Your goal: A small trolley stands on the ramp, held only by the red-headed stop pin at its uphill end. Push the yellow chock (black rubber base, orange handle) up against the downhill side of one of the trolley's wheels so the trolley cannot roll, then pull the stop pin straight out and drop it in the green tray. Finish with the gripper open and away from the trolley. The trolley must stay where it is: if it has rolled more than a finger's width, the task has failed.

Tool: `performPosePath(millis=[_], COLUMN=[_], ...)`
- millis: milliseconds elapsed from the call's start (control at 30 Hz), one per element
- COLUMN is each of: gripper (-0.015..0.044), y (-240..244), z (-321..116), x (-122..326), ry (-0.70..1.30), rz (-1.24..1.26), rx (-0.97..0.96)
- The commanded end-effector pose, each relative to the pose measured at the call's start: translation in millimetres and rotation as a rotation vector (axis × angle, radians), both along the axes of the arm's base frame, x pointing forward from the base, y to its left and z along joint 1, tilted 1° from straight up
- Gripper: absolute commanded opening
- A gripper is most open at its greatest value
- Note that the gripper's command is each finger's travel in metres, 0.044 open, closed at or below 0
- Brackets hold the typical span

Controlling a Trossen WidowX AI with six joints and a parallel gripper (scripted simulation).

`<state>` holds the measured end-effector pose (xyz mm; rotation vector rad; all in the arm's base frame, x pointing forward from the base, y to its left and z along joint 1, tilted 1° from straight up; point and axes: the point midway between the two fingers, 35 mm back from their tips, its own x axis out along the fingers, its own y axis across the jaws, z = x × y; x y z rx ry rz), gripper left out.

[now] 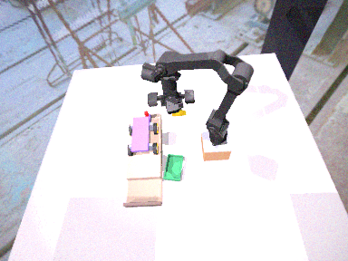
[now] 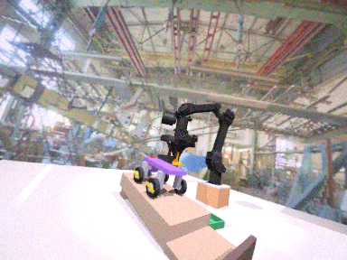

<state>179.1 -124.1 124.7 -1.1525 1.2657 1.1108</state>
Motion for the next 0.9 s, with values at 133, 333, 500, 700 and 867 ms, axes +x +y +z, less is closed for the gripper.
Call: performPosePath(millis=[133,333,500,700,867], gripper=[0.0000,0.0000,0.0000,0.0000,0.0000], y=[29,48,64,83,99], z=[-3,-4,-5,-6,-6], x=[11,19,26,33,38], ry=[-0.004,-0.005,-0.005,-0.006,-0.007], rz=[-0.004,-0.004,-0.004,-0.004,-0.004], rx=[0.004,0.006,0.008,0.010,0.012])
